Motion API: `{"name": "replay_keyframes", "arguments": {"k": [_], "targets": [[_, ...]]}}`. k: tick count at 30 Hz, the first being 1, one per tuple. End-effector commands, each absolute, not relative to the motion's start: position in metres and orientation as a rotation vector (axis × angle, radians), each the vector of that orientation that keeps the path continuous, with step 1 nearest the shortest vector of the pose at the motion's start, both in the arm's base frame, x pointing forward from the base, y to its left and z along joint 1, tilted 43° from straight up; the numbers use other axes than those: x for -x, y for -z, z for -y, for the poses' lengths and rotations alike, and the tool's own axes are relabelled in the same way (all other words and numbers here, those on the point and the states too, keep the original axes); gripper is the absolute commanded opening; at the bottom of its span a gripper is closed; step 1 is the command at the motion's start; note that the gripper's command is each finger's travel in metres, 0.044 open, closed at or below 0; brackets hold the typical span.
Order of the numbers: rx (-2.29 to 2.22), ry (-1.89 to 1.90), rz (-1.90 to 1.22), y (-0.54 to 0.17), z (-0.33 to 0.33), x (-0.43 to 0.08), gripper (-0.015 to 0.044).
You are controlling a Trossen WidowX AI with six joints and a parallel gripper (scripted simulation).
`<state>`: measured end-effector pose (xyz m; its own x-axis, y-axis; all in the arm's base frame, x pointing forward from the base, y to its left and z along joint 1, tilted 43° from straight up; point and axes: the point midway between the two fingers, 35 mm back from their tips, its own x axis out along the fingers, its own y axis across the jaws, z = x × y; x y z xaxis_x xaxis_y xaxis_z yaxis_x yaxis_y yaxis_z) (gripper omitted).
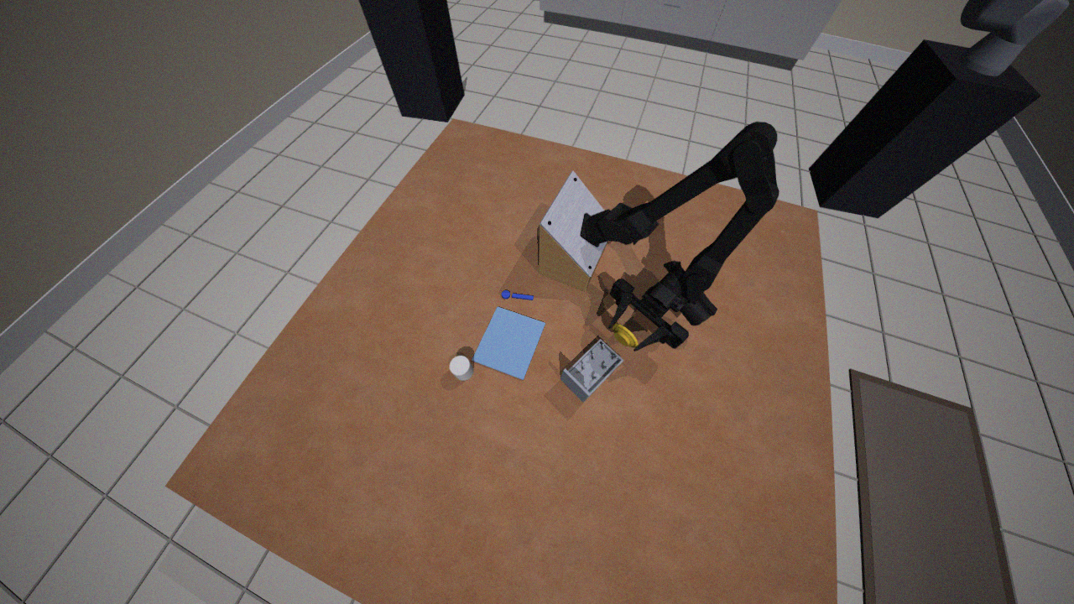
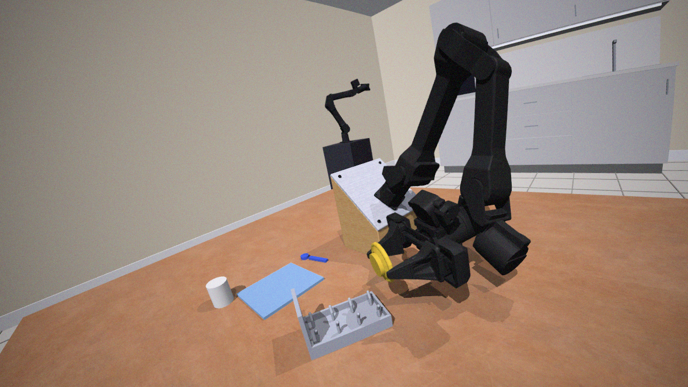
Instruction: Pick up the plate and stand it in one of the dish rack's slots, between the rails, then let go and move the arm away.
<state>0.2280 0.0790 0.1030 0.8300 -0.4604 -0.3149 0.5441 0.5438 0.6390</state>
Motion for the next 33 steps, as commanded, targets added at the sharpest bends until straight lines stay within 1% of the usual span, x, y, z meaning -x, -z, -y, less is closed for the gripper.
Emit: {"name": "replay_keyframes", "arguments": {"k": [1,12,33], "targets": [[-0.792,0.599,-0.111,-0.098,-0.081,-0.231,0.0000],[-0.795,0.597,-0.114,-0.079,-0.086,-0.248,0.0000],[-0.806,0.590,-0.109,-0.069,-0.072,-0.267,0.0000]]}}
